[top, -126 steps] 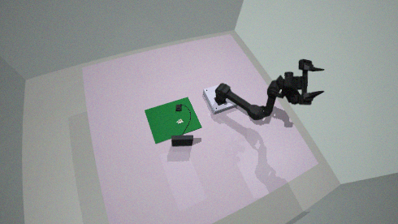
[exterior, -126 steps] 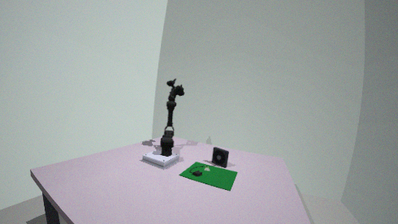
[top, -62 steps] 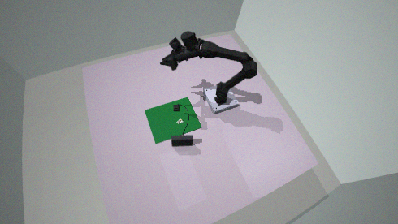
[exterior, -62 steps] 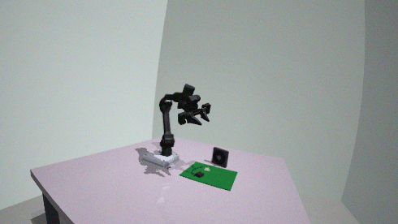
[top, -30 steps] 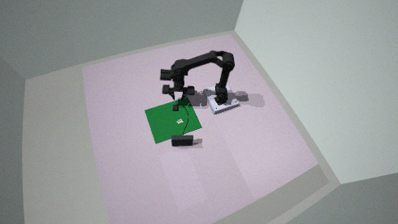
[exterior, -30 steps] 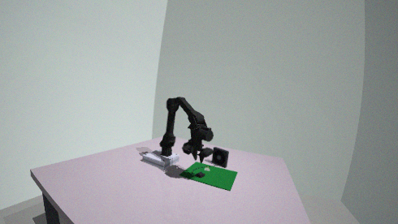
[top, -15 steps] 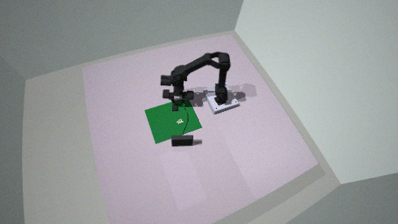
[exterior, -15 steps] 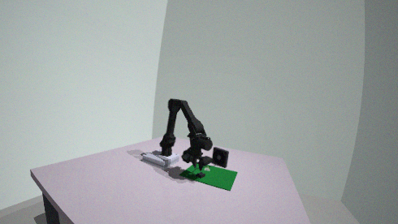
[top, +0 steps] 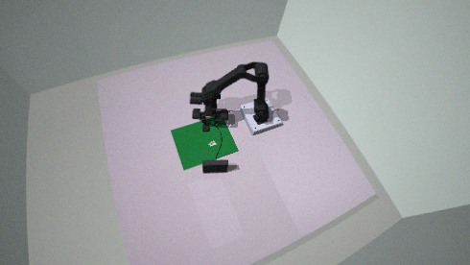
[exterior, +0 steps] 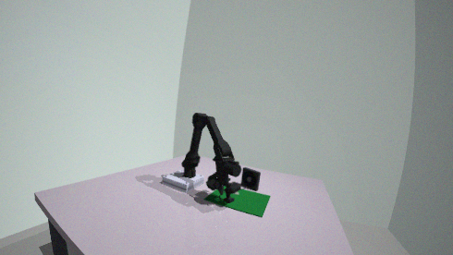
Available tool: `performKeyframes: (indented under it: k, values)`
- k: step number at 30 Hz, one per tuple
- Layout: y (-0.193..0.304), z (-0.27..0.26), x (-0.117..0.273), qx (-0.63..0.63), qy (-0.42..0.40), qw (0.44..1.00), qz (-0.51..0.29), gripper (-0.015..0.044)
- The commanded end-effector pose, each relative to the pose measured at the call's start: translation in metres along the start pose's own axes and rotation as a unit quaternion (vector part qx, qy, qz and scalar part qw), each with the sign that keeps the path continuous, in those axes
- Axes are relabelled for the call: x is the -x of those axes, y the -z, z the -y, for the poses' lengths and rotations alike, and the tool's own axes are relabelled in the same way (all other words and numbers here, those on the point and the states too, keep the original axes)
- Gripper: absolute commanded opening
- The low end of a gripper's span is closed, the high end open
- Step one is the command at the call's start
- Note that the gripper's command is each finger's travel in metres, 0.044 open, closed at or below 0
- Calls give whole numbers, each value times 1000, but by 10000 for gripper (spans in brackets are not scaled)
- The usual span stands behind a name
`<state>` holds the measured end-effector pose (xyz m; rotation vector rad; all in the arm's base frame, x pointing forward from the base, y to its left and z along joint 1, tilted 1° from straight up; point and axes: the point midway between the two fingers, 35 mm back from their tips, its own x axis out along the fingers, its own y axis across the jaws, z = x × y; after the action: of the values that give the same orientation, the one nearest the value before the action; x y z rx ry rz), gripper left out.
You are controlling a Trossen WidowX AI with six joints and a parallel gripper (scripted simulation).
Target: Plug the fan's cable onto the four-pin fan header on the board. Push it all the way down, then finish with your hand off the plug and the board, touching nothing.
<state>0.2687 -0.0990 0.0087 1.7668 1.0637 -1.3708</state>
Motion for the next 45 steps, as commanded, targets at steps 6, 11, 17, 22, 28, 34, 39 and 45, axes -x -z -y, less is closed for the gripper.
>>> performKeyframes:
  k: [6, 11, 17, 22, 28, 34, 39, 45]
  values:
    - [-3, 3, -14, -3, 3, 1000, -1, 210]
    - [-3, 3, -14, -3, 3, 1000, -1, 210]
    - [-3, 3, -14, -3, 3, 1000, -1, 210]
    - [-3, 3, -14, -3, 3, 1000, -1, 210]
    - [-3, 3, -14, -3, 3, 1000, -1, 210]
    - [-3, 3, -14, -3, 3, 1000, -1, 210]
    - [-3, 3, -14, -3, 3, 1000, -1, 210]
    - [-3, 3, -14, -3, 3, 1000, -1, 210]
